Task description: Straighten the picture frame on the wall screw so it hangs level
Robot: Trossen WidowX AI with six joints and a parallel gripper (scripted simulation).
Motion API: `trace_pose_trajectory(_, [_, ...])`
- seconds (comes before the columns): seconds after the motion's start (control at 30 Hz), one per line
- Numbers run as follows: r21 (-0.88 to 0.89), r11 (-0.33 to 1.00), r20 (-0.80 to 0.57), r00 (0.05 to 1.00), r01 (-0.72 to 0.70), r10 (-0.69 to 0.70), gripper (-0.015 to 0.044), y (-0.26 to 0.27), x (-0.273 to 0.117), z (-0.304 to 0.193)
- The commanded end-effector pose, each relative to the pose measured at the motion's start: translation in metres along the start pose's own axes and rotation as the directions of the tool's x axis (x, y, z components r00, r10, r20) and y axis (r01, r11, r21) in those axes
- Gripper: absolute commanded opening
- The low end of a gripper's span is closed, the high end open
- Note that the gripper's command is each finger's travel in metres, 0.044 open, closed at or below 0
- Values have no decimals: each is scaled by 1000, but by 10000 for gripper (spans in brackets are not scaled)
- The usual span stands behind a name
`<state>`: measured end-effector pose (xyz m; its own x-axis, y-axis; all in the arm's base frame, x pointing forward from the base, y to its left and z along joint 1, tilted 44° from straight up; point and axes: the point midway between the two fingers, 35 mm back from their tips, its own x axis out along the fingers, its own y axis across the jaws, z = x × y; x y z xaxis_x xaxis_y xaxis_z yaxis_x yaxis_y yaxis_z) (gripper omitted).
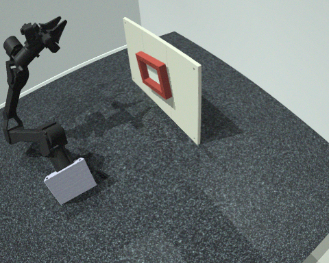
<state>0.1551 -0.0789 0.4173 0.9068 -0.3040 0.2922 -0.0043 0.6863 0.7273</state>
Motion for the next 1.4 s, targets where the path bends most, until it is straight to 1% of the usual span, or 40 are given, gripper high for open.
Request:
trace_pose_trajectory(0.0, [513,853,-113,993,97,-45,260,-44,-16,-57])
trace_pose_trajectory(0.1, [650,744,-161,985,153,-62,260,-60,-20,-77])
trace_pose_trajectory(0.23, [793,561,-229,970,236,-84,260,-82,-27,-105])
trace_pose_trajectory(0.43, [904,234,-338,934,356,-116,260,-115,-39,-149])
trace_pose_trajectory(0.47, [908,201,-349,930,367,-119,260,-119,-40,-154])
trace_pose_trajectory(1.37, [909,191,-352,928,370,-120,260,-119,-41,-155])
